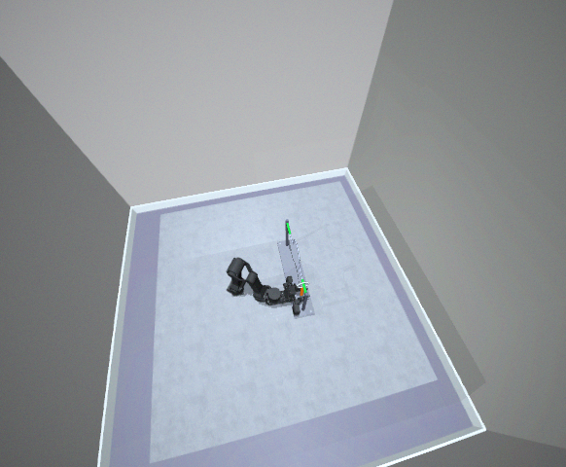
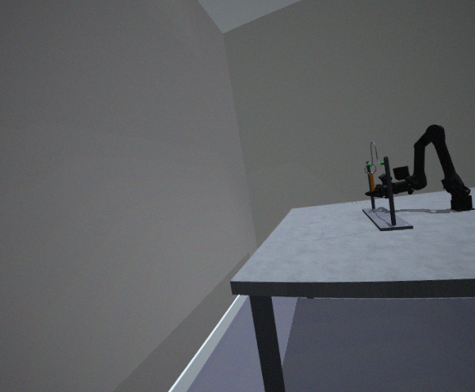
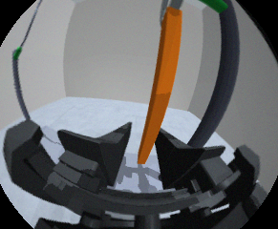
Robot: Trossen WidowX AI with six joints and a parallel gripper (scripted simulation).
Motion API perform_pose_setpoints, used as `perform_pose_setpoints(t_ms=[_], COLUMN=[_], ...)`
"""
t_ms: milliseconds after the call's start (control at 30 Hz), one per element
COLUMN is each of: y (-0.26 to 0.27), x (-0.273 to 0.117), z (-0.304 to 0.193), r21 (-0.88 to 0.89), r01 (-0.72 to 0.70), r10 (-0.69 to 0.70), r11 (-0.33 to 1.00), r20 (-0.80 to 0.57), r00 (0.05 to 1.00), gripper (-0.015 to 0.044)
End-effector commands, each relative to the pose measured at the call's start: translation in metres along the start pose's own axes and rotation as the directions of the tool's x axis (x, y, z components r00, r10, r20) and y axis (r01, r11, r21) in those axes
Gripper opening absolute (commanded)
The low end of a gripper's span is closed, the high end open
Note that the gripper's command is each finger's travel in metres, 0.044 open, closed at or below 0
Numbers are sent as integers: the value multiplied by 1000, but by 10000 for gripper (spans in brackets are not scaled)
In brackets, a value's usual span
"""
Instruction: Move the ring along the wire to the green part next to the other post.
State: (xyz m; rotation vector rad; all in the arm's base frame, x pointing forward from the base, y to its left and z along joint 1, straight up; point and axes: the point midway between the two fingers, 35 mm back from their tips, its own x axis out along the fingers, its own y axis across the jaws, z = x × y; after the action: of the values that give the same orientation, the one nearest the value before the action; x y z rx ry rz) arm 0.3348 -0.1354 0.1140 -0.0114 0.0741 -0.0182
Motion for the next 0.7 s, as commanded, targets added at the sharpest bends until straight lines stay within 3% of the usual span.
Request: perform_pose_setpoints(t_ms=[0, 400, 667], y=[-1, -1, 0], x=[0, 0, 0], z=[1, 1, 0], r21=[2, 2, 1], r01=[4, 4, 0], r10=[-4, -4, 0], r11=[1000, 1000, 1000], r20=[2, 2, 1], r00=[1000, 1000, 1000], gripper=[160, 160, -50])
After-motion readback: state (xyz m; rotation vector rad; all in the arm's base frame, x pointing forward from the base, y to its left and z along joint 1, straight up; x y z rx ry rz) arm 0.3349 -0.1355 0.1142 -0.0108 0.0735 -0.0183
